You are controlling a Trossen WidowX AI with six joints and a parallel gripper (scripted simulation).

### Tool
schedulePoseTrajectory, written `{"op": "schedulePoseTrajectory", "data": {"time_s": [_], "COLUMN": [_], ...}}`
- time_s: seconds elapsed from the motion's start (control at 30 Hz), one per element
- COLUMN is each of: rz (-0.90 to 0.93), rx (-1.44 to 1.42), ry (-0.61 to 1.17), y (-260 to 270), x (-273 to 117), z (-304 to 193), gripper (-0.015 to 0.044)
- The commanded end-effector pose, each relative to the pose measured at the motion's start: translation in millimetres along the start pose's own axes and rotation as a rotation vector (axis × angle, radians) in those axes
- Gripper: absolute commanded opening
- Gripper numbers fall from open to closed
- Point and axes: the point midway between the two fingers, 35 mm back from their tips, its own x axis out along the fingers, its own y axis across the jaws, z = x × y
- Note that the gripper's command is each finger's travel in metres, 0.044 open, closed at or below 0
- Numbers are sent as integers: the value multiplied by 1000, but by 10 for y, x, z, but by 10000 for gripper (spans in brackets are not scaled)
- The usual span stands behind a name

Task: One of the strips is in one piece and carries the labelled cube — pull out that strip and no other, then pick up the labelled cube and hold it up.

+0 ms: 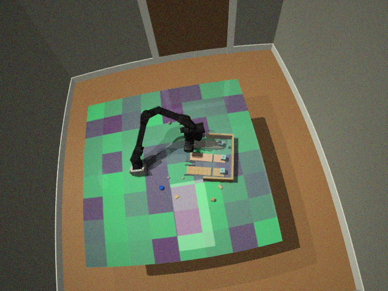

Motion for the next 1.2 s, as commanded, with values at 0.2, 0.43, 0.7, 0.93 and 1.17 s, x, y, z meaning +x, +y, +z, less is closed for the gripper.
{"op": "schedulePoseTrajectory", "data": {"time_s": [0.2,0.43,0.7,0.93,1.17], "rz": [0,0,0,0,0], "rx": [7,8,8,9,9], "ry": [14,15,15,16,16], "y": [-4,-3,-2,0,1], "x": [40,43,47,48,47], "z": [-188,-294,-413,-526,-635], "gripper": [0,0,0,0,0]}}
